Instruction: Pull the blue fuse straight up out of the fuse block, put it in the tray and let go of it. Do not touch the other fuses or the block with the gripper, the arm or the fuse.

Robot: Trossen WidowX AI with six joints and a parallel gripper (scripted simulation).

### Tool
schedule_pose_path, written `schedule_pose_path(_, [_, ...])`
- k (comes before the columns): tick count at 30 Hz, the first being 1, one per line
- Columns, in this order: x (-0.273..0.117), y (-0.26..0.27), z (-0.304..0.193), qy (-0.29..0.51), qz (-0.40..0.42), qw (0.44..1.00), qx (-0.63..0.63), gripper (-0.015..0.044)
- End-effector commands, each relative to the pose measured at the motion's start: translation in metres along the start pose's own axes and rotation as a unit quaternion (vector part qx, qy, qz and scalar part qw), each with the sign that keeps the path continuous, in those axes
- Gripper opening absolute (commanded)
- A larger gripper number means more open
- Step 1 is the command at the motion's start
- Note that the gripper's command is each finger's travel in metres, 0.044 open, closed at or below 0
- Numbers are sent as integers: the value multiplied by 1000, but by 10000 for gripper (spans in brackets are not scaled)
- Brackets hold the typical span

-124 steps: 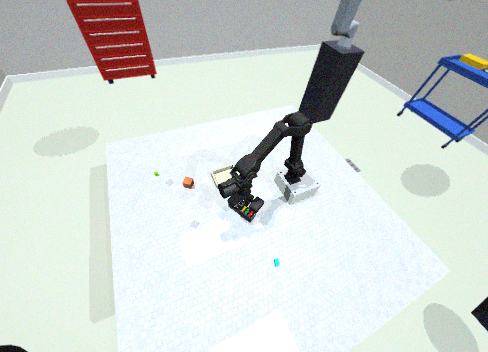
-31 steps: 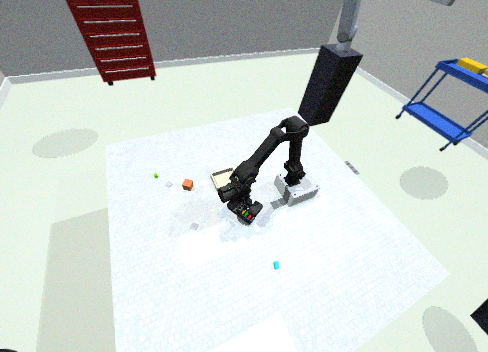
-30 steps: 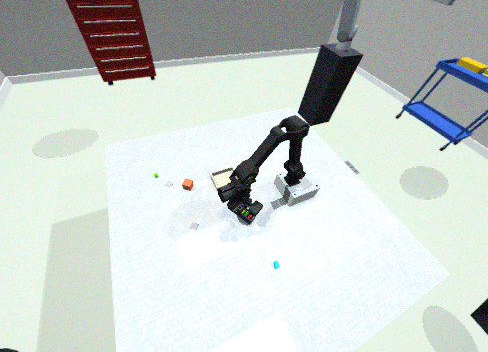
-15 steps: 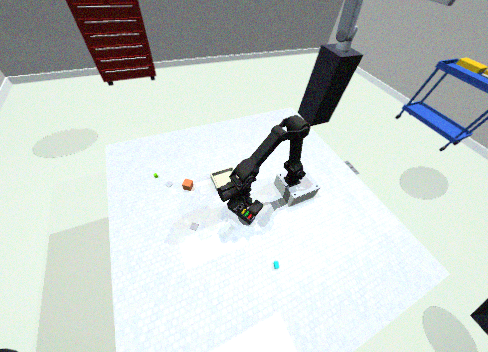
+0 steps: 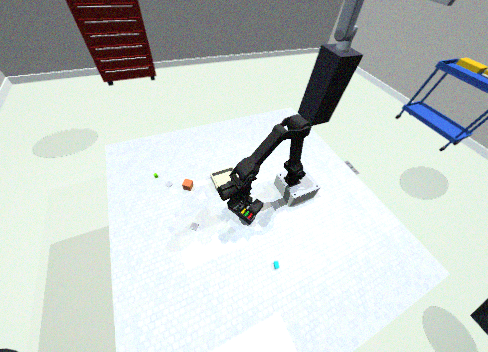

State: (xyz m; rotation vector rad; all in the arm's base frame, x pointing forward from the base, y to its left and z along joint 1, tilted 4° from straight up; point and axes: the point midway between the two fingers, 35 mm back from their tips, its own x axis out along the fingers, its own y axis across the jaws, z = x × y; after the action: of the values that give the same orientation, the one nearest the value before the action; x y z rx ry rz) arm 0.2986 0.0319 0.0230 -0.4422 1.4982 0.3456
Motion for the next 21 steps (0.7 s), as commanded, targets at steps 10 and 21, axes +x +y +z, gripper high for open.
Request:
schedule_pose_path(10, [-8, 0, 0, 0, -3, 1000, 1, 0])
schedule_pose_path(21, [-13, 0, -1, 0, -3, 1000, 0, 0])
